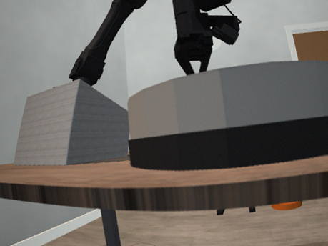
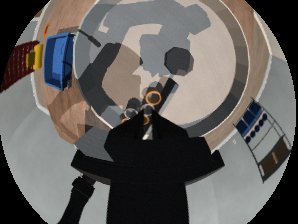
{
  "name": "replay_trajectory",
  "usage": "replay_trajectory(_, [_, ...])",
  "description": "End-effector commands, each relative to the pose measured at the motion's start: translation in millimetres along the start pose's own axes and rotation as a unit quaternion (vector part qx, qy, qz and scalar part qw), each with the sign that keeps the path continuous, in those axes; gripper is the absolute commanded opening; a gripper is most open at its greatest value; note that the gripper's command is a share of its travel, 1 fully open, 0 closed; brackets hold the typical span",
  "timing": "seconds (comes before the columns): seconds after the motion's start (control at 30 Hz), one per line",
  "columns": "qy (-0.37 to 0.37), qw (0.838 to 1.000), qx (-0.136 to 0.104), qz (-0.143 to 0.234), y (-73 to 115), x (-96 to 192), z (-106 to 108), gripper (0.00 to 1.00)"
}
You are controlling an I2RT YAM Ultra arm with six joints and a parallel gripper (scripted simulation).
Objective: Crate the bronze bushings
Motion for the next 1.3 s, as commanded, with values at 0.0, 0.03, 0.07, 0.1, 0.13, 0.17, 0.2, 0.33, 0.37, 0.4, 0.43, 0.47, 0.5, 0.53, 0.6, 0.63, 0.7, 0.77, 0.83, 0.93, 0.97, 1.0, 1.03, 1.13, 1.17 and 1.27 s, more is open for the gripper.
replay_trajectory(0.0, [-0.011,1.0,-0.01,0.002,-6.1,9.8,-0.4,0.13])
replay_trajectory(0.03, [-0.011,1.0,-0.01,0.002,-6.1,9.8,-0.4,0.13])
replay_trajectory(0.07, [-0.011,1.0,-0.01,0.002,-6.1,9.8,-0.4,0.13])
replay_trajectory(0.1, [-0.011,1.0,-0.01,0.002,-6.1,9.8,-0.4,0.13])
replay_trajectory(0.13, [-0.011,1.0,-0.01,0.002,-6.1,9.8,-0.4,0.13])
replay_trajectory(0.17, [-0.011,1.0,-0.01,0.002,-6.1,9.8,-0.4,0.13])
replay_trajectory(0.2, [-0.011,1.0,-0.01,0.002,-6.1,9.8,-0.4,0.13])
replay_trajectory(0.33, [-0.007,1.0,-0.004,-0.001,-3.2,9.1,-0.9,0.13])
replay_trajectory(0.37, [-0.007,1.0,-0.005,-0.001,-1.7,9.3,0.0,0.13])
replay_trajectory(0.4, [-0.007,1.0,-0.005,-0.001,-1.7,9.3,0.0,0.13])
replay_trajectory(0.43, [-0.007,1.0,-0.005,-0.001,-1.7,9.3,0.0,0.13])
replay_trajectory(0.47, [-0.004,1.0,0.003,-0.006,3.2,6.1,-2.8,0.13])
replay_trajectory(0.5, [-0.003,1.0,0.004,-0.007,3.7,6.1,-2.8,0.13])
replay_trajectory(0.53, [-0.004,1.0,0.004,-0.006,3.5,6.7,-2.1,0.13])
replay_trajectory(0.6, [-0.004,1.0,0.003,-0.006,3.4,7.0,-1.7,0.13])
replay_trajectory(0.63, [-0.004,1.0,0.003,-0.006,3.4,7.0,-1.7,0.13])
replay_trajectory(0.7, [-0.004,1.0,0.003,-0.006,3.4,7.0,-1.7,0.13])
replay_trajectory(0.77, [-0.004,1.0,0.003,-0.006,3.4,7.0,-1.7,0.13])
replay_trajectory(0.83, [-0.004,1.0,0.003,-0.006,3.4,7.0,-1.7,0.13])
replay_trajectory(0.93, [-0.004,1.0,0.003,-0.006,3.4,7.0,-1.7,0.13])
replay_trajectory(0.97, [-0.004,1.0,0.003,-0.006,3.4,7.0,-1.7,0.13])
replay_trajectory(1.0, [-0.004,1.0,0.003,-0.006,3.4,7.0,-1.7,0.13])
replay_trajectory(1.03, [-0.004,1.0,0.003,-0.006,3.4,7.0,-1.7,0.13])
replay_trajectory(1.13, [-0.004,1.0,0.003,-0.006,3.4,7.0,-1.7,0.13])
replay_trajectory(1.17, [-0.004,1.0,0.003,-0.006,3.4,7.0,-1.7,0.13])
replay_trajectory(1.27, [-0.004,1.0,0.003,-0.006,3.4,7.0,-1.7,0.13])
Point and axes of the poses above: the point where the finger pads meet when closed, its own y axis back along the fingers, its own z axis across the jaws, x = y × z, the point moved 8 cm from there along y, back along the fingers, and after that the axes turned 11 degrees about y, right-handed, at the moved point
